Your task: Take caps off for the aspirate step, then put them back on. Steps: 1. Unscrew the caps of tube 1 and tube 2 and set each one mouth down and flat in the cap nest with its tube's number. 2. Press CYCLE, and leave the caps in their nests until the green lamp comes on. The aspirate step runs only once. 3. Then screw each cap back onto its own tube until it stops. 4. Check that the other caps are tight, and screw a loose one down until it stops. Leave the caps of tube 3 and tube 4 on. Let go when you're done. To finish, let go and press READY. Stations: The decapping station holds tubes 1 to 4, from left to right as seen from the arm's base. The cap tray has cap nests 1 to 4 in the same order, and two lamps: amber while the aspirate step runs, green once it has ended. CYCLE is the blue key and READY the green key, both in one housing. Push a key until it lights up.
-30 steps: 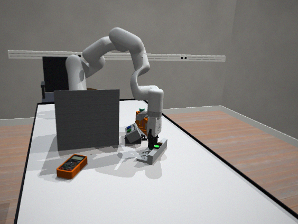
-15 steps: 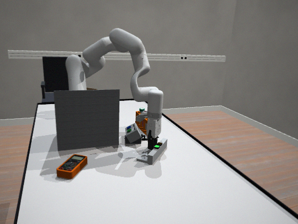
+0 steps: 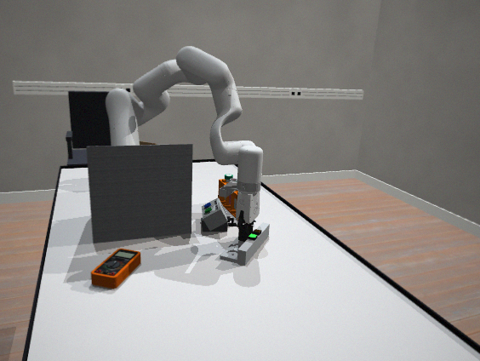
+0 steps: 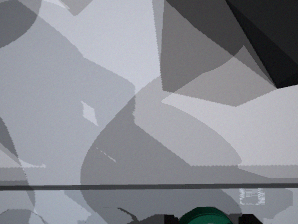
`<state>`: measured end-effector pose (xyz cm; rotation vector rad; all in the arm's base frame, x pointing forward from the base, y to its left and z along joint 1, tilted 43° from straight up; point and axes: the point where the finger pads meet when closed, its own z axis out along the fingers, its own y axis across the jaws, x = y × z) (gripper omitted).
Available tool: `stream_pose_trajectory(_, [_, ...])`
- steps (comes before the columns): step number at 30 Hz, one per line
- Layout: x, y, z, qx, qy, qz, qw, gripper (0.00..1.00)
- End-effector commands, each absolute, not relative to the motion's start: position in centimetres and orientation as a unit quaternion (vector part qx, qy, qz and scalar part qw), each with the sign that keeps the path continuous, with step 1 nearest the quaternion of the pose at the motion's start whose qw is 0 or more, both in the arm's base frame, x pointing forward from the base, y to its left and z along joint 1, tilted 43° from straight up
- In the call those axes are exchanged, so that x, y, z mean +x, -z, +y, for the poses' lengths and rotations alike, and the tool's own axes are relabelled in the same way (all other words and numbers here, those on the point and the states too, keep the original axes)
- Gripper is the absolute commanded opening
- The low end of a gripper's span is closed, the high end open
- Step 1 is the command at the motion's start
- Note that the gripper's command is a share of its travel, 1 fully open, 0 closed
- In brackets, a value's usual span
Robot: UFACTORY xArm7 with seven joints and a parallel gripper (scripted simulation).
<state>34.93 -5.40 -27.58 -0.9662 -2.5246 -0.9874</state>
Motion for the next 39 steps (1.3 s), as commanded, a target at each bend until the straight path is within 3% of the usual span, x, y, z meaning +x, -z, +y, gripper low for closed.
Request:
stream_pose_trajectory(1, [35.0, 27.6, -5.7, -0.334, 0.339, -0.870, 0.130, 0.00])
stream_pose_trajectory(11, [35.0, 27.2, -6.0, -0.334, 0.339, -0.870, 0.130, 0.00])
stream_pose_trajectory(39, [35.0, 17.6, -14.8, -0.334, 0.339, -0.870, 0.130, 0.00])
